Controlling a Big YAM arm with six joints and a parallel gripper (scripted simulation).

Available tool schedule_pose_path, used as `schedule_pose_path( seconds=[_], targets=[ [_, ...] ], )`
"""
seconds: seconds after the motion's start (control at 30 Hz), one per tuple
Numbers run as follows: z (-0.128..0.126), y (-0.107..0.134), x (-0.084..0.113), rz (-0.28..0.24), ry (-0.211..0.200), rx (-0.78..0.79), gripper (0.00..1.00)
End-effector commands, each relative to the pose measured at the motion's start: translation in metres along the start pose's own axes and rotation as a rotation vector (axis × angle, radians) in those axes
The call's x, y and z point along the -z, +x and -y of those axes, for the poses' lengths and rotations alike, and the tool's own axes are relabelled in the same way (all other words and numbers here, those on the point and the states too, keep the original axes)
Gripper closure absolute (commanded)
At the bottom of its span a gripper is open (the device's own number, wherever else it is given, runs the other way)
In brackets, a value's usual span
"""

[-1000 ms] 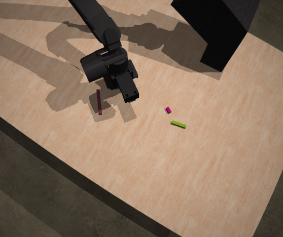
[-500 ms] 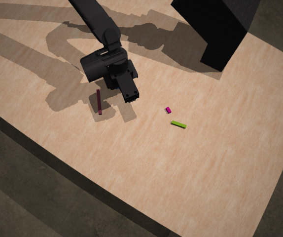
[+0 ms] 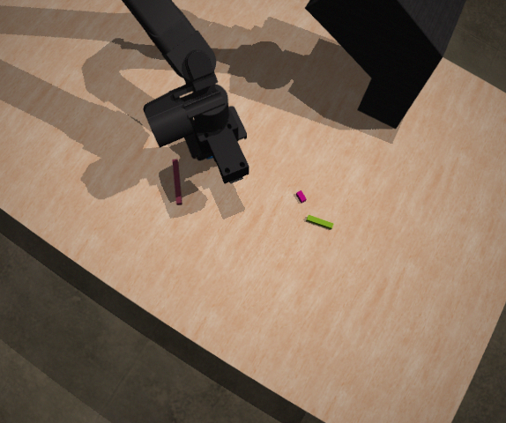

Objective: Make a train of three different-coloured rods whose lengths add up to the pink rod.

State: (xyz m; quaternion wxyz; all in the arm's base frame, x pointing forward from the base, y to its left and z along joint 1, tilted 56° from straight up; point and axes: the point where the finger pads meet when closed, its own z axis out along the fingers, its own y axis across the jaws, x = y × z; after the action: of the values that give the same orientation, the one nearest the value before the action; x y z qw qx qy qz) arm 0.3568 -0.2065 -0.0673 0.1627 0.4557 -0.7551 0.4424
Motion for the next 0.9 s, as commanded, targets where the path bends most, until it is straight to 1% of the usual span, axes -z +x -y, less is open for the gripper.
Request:
schedule_pose_path(
  seconds=[0.0, 0.23, 0.37, 0.63, 0.7, 0.73, 0.8, 0.87],
  targets=[
    [0.003, -0.004, 0.003, 0.009, 0.007, 0.012, 0.96],
    [0.003, -0.003, 0.002, 0.008, 0.007, 0.012, 0.96],
    [0.001, 0.0, -0.006, 0.001, -0.001, 0.002, 0.96],
    [0.0, 0.0, -0.012, 0.001, -0.002, 0.002, 0.96],
    [0.0, 0.0, -0.012, 0.001, -0.002, 0.002, 0.96],
    [0.004, -0.005, -0.007, 0.01, 0.011, 0.013, 0.96],
    [0.001, -0.002, -0.013, 0.002, 0.001, 0.004, 0.96],
    [0.0, 0.0, -0.015, 0.0, -0.004, 0.005, 0.96]
  ],
)
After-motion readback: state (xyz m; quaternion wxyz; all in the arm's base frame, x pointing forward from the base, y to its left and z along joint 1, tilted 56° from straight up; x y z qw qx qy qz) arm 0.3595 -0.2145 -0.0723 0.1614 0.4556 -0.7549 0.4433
